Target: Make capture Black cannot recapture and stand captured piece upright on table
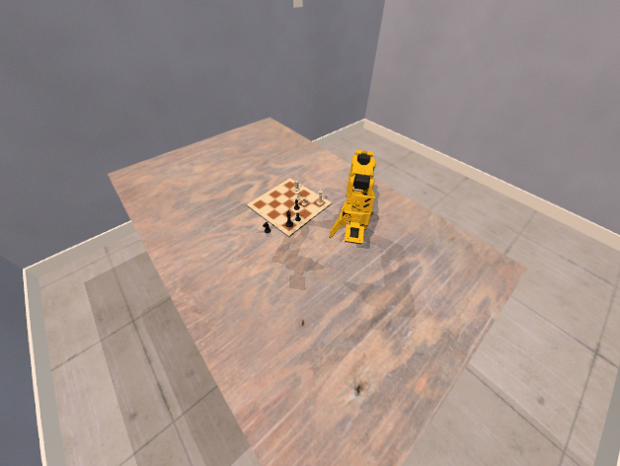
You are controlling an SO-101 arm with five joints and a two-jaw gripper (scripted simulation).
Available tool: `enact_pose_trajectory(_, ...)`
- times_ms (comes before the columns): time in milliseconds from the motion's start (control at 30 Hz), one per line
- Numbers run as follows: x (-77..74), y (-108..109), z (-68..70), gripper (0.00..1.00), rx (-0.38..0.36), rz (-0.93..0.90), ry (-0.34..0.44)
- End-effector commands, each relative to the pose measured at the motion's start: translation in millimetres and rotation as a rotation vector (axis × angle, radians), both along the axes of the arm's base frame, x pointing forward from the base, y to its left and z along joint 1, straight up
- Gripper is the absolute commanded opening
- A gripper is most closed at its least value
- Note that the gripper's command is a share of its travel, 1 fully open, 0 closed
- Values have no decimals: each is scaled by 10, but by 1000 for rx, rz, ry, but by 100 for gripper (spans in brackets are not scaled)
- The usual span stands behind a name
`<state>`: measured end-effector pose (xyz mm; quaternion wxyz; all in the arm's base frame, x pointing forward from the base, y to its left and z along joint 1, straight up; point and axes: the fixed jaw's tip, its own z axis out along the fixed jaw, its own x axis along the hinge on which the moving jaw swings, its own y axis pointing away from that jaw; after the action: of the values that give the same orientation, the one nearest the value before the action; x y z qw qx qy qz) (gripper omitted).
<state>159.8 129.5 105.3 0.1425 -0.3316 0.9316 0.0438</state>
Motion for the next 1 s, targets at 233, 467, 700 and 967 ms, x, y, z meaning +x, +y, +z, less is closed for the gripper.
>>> enact_pose_trajectory(233,-246,190,-15,40,-8,147,12)
enact_pose_trajectory(467,-285,219,-15,40,-8,171,12)
enact_pose_trajectory(700,-285,219,-15,40,-8,172,12)
enact_pose_trajectory(967,-285,219,-15,40,-8,172,12)
